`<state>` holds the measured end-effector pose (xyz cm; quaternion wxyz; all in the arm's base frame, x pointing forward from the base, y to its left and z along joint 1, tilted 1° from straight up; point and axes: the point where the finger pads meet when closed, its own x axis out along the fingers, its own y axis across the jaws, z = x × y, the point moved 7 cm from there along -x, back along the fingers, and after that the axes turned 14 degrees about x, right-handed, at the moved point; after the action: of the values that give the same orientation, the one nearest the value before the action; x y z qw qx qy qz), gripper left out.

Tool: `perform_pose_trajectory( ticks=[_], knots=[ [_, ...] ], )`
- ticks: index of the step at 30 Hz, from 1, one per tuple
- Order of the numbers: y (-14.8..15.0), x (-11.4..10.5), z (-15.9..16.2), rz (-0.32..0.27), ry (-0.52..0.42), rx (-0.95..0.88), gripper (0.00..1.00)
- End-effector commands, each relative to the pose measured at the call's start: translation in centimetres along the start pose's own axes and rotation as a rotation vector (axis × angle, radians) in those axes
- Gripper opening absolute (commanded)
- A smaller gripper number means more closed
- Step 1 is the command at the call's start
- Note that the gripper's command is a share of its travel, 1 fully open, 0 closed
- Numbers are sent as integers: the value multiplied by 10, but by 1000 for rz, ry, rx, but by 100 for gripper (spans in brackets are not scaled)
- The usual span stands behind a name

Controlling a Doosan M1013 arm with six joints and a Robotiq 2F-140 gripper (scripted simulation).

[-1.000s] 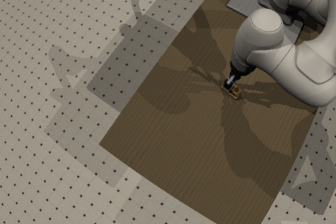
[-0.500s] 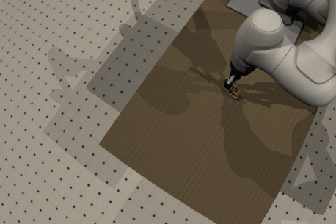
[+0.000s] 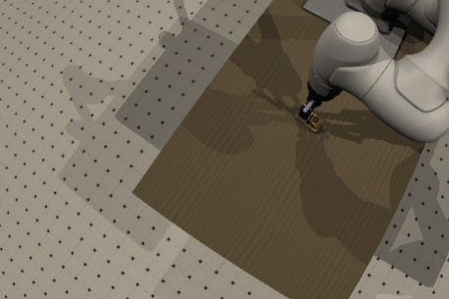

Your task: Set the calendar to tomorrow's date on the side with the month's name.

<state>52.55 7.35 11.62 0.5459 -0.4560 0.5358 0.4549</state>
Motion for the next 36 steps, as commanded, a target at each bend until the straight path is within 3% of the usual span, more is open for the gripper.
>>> perform_pose_trajectory(
  ticks=[1,14,27,36],
  knots=[
    [0,0,0,0,0,0,18],
    [0,0,0,0,0,0,28],
    [0,-1,0,0,0,0,28],
    [0,-26,0,0,0,0,28]
  ],
)
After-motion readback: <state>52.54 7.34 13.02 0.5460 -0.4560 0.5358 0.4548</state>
